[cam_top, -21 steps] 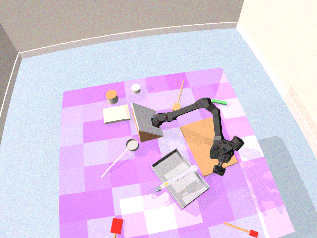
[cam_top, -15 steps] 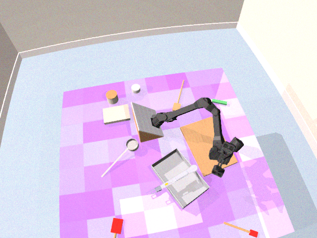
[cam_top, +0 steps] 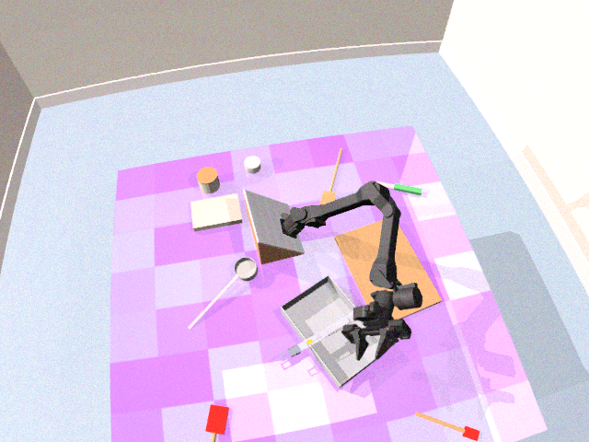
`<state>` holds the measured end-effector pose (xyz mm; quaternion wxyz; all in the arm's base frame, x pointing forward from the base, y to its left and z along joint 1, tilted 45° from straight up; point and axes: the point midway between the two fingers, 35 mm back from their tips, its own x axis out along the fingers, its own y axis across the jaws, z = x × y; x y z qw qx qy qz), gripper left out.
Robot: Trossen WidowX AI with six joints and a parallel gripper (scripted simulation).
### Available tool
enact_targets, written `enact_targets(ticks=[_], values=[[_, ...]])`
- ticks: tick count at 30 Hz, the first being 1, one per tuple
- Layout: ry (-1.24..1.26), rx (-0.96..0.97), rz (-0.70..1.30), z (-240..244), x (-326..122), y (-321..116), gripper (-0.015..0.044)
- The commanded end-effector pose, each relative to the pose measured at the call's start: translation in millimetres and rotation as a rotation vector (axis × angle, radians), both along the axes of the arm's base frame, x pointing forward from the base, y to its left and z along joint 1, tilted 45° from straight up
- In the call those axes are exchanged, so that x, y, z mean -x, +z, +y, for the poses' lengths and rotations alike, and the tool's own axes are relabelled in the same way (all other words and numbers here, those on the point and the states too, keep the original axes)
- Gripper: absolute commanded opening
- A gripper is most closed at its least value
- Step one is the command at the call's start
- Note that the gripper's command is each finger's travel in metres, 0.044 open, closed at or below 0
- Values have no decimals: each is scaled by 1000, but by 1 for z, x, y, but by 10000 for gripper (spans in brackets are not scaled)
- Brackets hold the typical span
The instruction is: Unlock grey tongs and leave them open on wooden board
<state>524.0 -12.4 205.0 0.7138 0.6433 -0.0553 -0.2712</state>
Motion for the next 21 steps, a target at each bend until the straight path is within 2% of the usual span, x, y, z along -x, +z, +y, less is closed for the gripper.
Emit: enact_targets(ticks=[1, 7, 12, 14, 18, 21], values=[[252, -18, 314, -17, 9, -74, 260], [511, -172, 548, -26, 43, -133, 260], [734, -410, 656, -27, 87, -166, 260], [811, -510, 665, -25, 103, -171, 260], [974, -847, 584, -19, 143, -162, 260], [996, -911, 553, -19, 149, -158, 260]])
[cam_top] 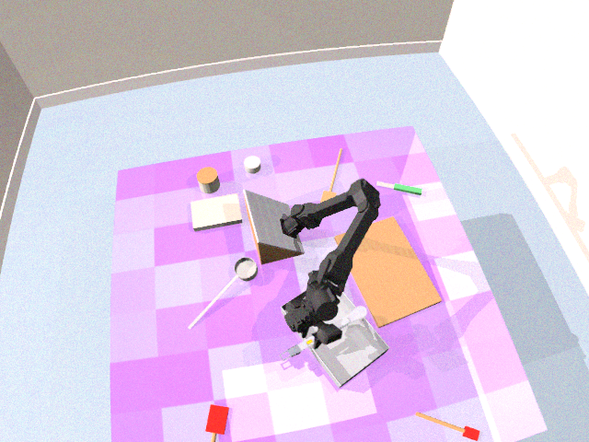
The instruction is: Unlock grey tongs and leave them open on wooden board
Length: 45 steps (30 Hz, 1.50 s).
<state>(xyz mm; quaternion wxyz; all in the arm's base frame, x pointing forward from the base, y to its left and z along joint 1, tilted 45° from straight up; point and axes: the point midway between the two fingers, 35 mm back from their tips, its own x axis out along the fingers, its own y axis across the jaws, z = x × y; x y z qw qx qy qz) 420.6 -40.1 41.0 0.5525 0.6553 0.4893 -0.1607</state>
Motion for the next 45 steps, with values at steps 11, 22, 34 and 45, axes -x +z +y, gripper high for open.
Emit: enact_targets(ticks=[11, 22, 34, 45], values=[[56, -400, 56, 9, 46, 6, 260], [56, -399, 56, 15, 41, 8, 260], [57, -396, 58, 28, 33, -3, 260], [57, -395, 58, 41, 25, -13, 260]])
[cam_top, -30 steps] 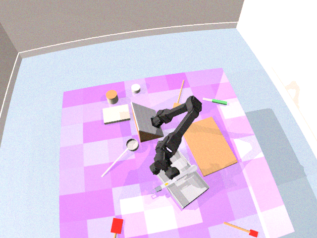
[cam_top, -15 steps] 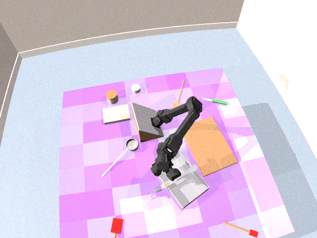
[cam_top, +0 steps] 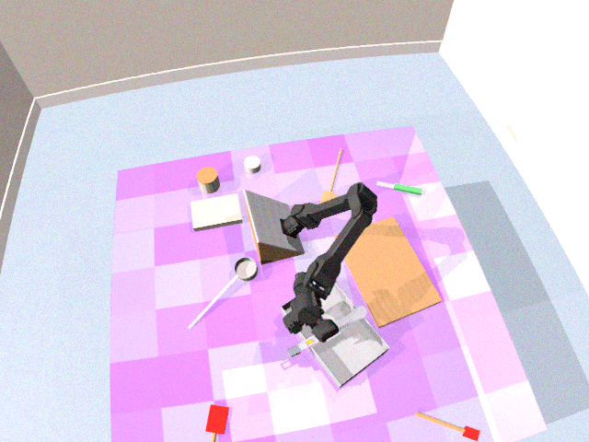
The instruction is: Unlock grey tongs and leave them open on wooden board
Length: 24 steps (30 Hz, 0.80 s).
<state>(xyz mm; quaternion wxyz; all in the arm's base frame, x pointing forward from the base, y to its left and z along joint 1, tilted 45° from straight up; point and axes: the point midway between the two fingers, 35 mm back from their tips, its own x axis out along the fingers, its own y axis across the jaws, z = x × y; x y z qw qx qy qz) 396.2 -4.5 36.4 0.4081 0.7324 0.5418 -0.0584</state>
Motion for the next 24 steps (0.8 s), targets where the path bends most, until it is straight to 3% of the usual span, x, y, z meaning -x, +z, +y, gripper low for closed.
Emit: enact_targets(ticks=[1, 24], values=[[0, 0, 17, 7, 0, -9, 260], [-2, -8, 13, 37, -13, -26, 260]])
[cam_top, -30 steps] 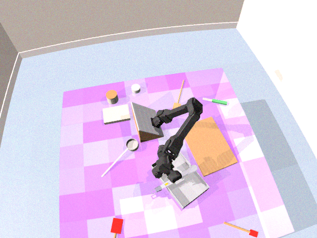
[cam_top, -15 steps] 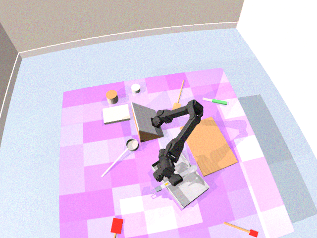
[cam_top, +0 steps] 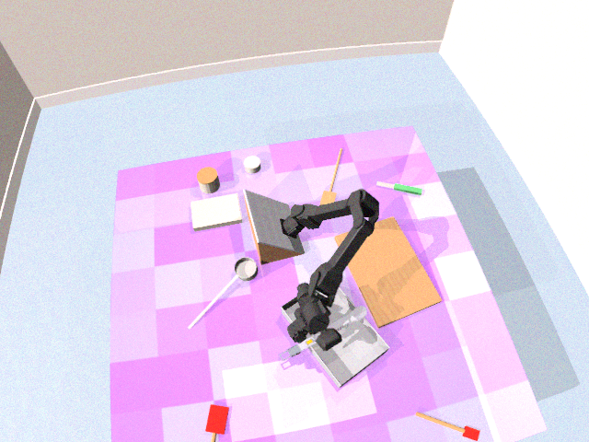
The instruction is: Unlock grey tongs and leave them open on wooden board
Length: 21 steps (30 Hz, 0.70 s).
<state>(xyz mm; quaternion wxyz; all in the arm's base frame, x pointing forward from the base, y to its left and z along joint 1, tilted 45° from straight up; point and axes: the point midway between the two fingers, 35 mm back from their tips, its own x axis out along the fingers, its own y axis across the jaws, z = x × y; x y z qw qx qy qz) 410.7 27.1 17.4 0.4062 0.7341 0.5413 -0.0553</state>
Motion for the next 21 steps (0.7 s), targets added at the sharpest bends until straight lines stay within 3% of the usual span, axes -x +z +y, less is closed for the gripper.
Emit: enact_targets(ticks=[1, 7, 12, 21], values=[[-1, -1, 16, 6, 1, -8, 260], [-1, -2, 16, 7, 1, -8, 260], [2, -3, 5, 6, 0, -4, 129], [2, -3, 5, 6, 0, -4, 69]])
